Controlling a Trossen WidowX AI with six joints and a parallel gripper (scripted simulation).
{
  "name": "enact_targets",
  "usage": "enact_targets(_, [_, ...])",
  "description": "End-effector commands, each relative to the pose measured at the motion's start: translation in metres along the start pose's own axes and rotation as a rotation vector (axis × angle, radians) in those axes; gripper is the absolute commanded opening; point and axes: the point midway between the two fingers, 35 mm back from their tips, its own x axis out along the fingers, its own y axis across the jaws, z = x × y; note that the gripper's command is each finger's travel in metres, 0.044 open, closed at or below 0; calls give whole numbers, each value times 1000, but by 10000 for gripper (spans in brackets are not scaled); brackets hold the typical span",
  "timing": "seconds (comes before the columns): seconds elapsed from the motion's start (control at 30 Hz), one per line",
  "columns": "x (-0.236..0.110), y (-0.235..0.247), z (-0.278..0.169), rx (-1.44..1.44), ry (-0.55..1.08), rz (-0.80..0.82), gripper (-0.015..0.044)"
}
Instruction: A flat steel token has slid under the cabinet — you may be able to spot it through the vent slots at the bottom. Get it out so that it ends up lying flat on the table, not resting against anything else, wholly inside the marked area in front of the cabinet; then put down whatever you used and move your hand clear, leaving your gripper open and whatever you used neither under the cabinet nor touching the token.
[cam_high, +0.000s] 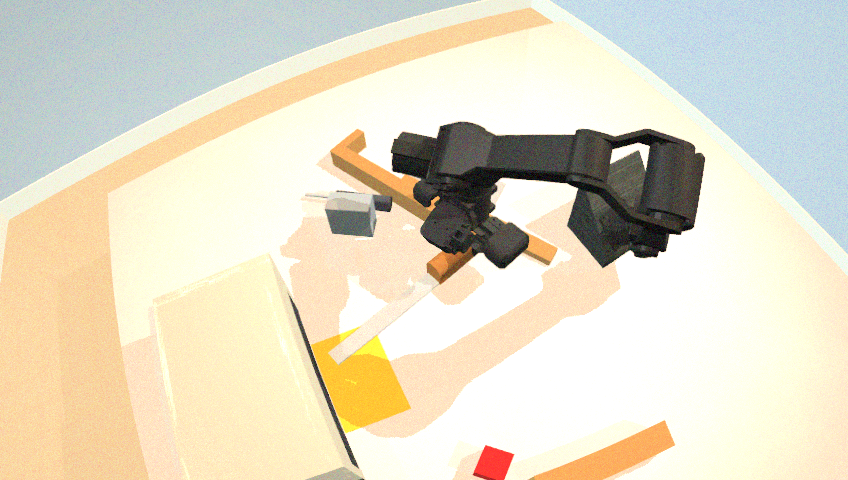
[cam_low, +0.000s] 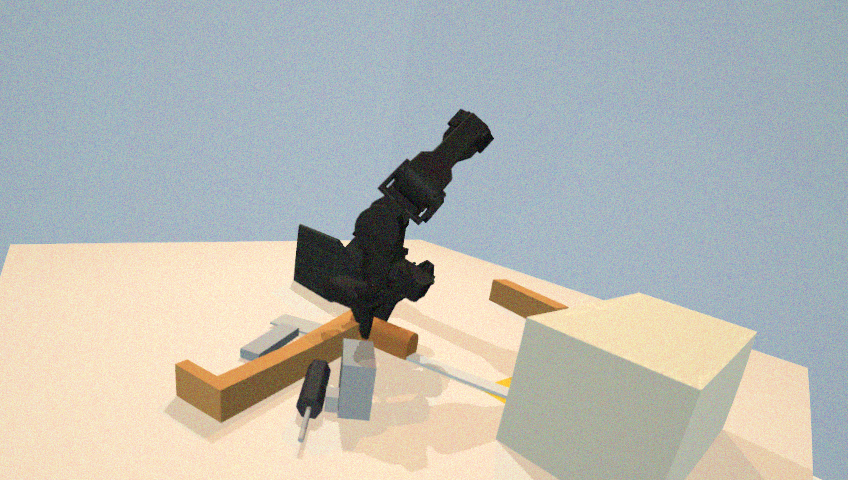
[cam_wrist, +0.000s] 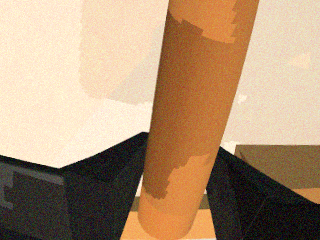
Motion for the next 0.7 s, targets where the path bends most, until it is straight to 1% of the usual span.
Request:
enact_targets(0.0, [-2, -5, 0, -4, -2, -5, 0])
enact_targets(0.67, [-2, -27, -6, -16, -2, -6, 0])
